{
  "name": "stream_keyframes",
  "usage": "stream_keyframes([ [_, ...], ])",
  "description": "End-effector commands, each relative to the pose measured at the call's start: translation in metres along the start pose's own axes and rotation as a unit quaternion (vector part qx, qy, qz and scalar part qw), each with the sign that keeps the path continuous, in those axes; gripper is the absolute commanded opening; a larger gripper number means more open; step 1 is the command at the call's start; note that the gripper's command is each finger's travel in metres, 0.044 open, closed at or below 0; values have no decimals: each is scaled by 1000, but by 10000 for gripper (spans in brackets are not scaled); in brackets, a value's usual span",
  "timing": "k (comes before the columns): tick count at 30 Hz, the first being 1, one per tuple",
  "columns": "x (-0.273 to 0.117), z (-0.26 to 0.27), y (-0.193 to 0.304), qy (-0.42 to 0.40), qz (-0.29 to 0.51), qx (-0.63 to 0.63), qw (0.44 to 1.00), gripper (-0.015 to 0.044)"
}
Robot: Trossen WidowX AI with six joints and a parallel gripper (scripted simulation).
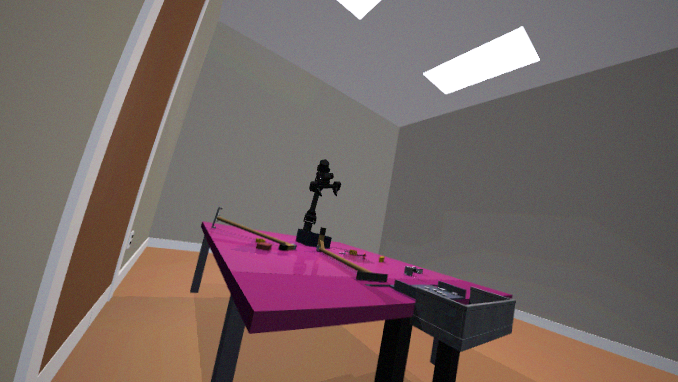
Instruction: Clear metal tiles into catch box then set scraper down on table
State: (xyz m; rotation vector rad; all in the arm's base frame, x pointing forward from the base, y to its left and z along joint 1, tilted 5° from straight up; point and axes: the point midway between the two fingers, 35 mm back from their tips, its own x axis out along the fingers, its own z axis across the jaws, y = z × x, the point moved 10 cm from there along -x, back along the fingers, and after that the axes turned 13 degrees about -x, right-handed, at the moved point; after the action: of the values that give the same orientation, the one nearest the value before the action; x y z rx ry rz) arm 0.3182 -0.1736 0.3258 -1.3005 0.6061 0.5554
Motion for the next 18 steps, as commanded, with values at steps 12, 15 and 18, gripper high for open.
stream_keyframes([
  [12, 49, -5, -11, 12, 64, 16, 998, 440],
  [15, 59, -5, -13, 15, 76, 17, 997, 440],
  [18, 70, -5, -14, 18, 88, 19, 996, 440],
])
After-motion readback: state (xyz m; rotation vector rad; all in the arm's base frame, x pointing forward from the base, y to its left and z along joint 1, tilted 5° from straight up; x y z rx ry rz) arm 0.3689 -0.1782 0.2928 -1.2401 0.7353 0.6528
